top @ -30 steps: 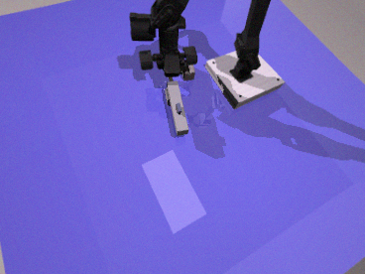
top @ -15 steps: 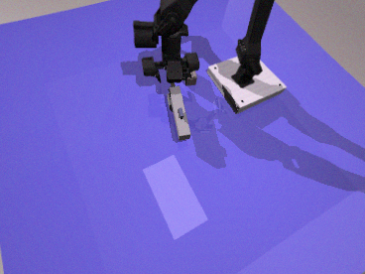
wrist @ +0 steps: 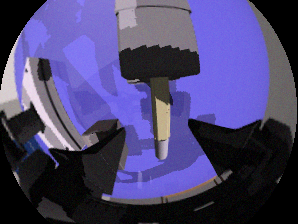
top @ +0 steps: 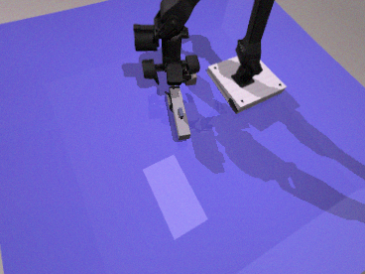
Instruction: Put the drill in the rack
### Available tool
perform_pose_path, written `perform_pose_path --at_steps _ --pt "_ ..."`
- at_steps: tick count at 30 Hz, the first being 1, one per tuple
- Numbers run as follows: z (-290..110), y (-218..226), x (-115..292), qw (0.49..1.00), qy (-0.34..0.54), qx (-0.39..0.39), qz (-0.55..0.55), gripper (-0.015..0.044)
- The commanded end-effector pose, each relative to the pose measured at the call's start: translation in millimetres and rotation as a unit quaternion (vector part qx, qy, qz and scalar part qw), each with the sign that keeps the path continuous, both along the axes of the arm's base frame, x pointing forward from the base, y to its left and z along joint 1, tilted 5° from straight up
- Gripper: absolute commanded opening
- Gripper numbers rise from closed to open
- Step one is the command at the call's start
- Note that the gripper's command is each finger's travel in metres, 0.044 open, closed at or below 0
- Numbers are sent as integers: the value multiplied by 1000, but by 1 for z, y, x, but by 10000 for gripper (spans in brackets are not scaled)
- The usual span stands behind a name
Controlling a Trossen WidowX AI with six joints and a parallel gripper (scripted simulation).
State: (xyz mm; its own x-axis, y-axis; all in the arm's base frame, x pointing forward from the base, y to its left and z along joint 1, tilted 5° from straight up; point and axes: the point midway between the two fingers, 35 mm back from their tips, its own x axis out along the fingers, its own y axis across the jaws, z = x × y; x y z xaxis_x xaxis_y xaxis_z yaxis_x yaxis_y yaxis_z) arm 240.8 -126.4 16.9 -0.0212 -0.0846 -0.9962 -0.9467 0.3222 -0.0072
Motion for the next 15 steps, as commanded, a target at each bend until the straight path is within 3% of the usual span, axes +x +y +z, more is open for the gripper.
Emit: perform_pose_path --at_steps 1,9,15 --pt "-2 2 0 1000 0 0 -3 440" --pt "-4 6 1 1000 0 1 -3 440" --pt "-2 4 2 1000 -1 0 0 282"
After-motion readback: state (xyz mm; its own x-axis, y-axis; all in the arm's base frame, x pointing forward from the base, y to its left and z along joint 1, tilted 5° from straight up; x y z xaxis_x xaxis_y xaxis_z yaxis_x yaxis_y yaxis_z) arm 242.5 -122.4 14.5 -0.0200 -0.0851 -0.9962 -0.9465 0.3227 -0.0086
